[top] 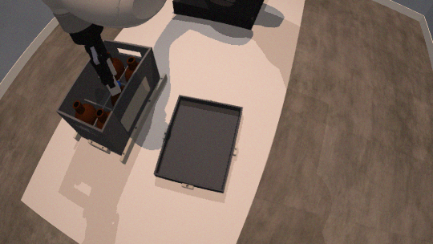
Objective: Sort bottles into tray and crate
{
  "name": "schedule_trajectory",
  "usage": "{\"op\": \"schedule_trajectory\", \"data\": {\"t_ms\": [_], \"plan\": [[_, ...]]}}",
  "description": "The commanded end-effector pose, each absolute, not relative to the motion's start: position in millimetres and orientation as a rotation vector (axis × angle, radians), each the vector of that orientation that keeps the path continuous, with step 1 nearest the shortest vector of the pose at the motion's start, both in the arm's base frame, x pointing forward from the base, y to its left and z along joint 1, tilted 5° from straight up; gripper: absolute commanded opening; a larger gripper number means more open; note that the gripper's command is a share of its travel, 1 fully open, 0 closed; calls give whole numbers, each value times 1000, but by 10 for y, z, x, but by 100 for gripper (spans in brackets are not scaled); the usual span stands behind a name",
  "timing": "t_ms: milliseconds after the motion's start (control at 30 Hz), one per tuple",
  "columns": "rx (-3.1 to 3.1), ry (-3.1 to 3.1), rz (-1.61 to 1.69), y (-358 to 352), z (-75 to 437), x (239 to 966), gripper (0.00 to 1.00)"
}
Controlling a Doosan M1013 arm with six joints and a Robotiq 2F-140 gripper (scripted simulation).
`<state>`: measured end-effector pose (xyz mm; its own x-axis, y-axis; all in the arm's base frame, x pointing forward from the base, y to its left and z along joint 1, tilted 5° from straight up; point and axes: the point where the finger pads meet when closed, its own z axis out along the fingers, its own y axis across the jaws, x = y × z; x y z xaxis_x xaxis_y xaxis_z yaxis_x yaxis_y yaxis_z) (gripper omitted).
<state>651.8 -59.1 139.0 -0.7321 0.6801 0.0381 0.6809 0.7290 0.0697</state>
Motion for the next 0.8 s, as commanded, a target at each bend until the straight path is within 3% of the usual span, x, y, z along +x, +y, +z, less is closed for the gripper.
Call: {"op": "schedule_trajectory", "data": {"t_ms": [0,767], "plan": [[-1146,-2912,-124,-591,1389,6518,38],[-1146,-2912,-124,-575,1199,6522,38]]}}
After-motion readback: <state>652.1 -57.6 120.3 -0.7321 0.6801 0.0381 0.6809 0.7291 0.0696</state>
